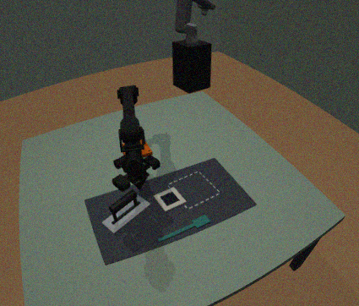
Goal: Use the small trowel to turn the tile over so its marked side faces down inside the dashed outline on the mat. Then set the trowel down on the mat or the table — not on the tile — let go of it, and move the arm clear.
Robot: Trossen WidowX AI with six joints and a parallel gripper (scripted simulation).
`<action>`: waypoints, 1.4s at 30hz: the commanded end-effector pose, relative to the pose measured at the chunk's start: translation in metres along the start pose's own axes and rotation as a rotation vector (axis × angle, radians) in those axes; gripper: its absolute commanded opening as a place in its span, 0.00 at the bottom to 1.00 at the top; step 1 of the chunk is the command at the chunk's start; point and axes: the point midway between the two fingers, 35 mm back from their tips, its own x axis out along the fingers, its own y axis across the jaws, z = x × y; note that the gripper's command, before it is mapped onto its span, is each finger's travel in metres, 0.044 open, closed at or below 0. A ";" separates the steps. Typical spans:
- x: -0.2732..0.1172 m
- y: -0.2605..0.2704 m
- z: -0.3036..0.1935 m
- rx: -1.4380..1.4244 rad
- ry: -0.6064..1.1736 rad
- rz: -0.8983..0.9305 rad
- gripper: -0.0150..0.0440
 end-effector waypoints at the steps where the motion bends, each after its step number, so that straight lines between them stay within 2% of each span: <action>1: 0.000 0.000 0.000 0.000 0.000 0.000 0.25; 2: 0.000 0.000 0.000 0.000 0.000 0.000 0.25; 6: 0.000 0.000 0.000 0.000 0.000 0.000 0.42; 27: 0.000 0.000 0.000 0.000 0.000 0.000 0.42; 42: 0.000 0.000 0.000 0.000 0.000 0.000 0.25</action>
